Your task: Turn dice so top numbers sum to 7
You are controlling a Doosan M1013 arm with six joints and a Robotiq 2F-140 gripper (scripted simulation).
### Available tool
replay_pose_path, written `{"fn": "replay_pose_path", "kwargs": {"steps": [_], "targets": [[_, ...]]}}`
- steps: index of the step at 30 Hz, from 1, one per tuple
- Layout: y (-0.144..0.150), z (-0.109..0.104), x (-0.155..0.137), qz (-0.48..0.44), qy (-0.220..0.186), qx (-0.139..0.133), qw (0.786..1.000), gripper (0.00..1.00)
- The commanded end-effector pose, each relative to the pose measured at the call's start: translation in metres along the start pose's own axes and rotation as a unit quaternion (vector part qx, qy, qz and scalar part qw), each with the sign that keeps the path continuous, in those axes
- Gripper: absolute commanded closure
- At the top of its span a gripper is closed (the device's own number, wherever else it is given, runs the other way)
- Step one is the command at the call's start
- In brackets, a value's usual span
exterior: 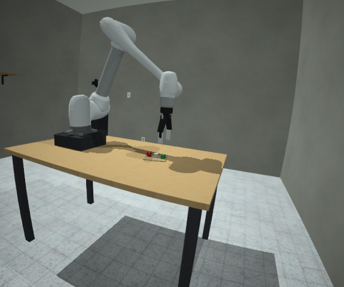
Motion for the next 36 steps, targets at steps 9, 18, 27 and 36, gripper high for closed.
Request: {"fn": "replay_pose_path", "kwargs": {"steps": [9, 18, 27, 36], "targets": [[-0.001, -0.004, 0.000, -0.001, 0.000, 0.001, 1.000, 0.00], [-0.001, -0.004, 0.000, -0.001, 0.000, 0.001, 1.000, 0.00], [-0.001, -0.015, 0.000, -0.001, 0.000, 0.001, 1.000, 0.00], [-0.001, -0.043, 0.000, -0.001, 0.000, 0.001, 1.000, 0.00]]}}
Point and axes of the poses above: the point where the finger pads meet when closed, its own z axis out along the fingers, its own y axis across the jaws, x = y × z, the point moved 6 cm from there along -z, back along the fingers, and after that the axes turned 14 degrees about -z, right-handed, at the moved point
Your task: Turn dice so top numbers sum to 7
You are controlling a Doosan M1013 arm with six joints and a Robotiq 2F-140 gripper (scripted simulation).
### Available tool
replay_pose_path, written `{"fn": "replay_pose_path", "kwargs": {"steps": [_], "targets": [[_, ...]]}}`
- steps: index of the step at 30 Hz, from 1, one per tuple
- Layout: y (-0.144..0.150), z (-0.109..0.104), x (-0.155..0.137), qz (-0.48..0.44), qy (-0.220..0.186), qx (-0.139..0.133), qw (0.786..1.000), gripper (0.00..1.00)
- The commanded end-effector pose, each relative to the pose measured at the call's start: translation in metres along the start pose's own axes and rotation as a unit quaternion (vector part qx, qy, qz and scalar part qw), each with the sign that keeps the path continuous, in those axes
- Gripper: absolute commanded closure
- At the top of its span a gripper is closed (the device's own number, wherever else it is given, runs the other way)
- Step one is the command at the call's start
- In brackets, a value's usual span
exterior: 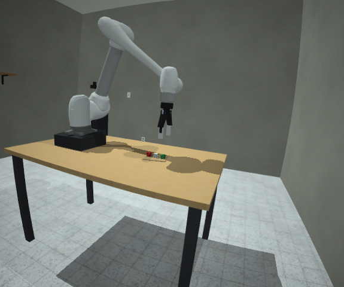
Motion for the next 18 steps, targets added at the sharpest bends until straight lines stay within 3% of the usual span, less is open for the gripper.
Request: {"fn": "replay_pose_path", "kwargs": {"steps": [1, 9, 18], "targets": [[-0.001, -0.019, 0.000, -0.001, 0.000, 0.001, 1.000, 0.00], [-0.001, -0.045, 0.000, -0.001, 0.000, 0.001, 1.000, 0.00], [-0.001, -0.047, 0.000, -0.001, 0.000, 0.001, 1.000, 0.00]]}}
Point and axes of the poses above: the point where the finger pads meet when closed, its own z axis out along the fingers, its own y axis across the jaws, x = y × z, the point moved 6 cm from there along -z, back along the fingers, and after that the axes turned 14 degrees about -z, right-handed, at the moved point
